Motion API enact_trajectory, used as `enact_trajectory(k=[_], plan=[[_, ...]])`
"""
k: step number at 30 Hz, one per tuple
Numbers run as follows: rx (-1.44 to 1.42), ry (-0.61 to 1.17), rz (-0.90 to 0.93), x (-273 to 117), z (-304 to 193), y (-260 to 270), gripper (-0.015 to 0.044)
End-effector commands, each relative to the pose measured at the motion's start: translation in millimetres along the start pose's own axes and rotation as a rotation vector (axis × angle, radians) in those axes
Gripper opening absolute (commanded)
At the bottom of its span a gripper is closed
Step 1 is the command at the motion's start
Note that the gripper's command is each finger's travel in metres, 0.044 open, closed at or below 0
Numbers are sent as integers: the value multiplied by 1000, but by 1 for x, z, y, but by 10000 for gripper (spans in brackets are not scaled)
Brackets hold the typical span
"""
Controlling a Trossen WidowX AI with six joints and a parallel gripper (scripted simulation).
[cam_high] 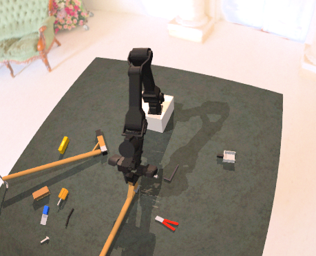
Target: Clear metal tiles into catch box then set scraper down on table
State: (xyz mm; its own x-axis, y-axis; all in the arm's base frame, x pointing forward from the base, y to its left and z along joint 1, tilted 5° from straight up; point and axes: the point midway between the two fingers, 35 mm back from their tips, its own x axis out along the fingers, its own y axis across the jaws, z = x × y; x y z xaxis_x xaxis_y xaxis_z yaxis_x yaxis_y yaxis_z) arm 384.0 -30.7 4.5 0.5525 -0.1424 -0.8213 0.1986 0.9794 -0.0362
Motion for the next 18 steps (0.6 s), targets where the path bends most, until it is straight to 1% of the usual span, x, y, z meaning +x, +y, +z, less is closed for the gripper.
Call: enact_trajectory(k=[1, 18], plan=[[-3, -13, 7, 5, 12, 0, 0], [-3, -15, 8, 17, 29, 1, 0]])
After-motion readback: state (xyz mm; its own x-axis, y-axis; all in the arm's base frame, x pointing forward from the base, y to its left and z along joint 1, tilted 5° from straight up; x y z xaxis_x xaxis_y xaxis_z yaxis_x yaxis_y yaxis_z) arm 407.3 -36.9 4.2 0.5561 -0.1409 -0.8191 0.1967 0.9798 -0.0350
